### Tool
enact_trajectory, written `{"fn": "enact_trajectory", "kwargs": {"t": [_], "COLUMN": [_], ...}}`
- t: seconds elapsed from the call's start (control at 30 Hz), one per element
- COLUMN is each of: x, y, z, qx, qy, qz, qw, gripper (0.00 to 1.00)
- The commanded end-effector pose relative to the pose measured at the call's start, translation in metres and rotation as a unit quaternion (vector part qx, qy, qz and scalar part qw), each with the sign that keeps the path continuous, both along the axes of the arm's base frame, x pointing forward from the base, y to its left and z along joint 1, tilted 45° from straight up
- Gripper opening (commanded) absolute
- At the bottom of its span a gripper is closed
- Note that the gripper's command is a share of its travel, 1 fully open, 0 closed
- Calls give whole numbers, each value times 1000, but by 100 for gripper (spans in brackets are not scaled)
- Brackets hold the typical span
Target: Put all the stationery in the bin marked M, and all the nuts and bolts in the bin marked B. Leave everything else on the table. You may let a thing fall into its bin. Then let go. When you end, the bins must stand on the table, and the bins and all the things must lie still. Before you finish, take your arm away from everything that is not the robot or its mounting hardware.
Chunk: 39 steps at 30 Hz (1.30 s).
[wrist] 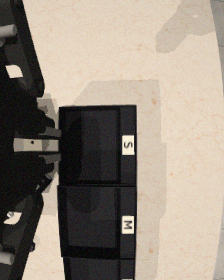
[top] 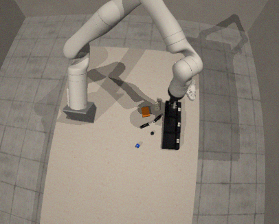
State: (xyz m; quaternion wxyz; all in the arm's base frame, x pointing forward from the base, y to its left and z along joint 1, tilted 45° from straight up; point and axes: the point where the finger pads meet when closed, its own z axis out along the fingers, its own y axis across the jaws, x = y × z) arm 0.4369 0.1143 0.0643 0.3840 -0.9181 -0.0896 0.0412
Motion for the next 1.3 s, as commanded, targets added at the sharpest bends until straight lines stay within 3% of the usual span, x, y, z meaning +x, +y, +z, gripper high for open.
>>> {"fn": "enact_trajectory", "kwargs": {"t": [0.0,0.3,0.6,0.63,0.7,0.77,0.87,1.13,1.27], "x": [13,19,19,16,10,10,0,-25,-38], "y": [-23,-62,-62,-63,-64,-64,-66,-71,-74], "z": [23,63,63,55,40,40,17,-44,-75], "qx": [-4,-4,-4,-7,-13,-13,-23,-47,-47], "qy": [-14,-14,-14,3,38,38,90,226,226], "qz": [-9,-9,-9,-27,-62,-62,-114,-251,-251], "qw": [1000,1000,1000,1000,997,997,989,940,940], "gripper": [9,9,9,31,31,31,31,31,31]}}
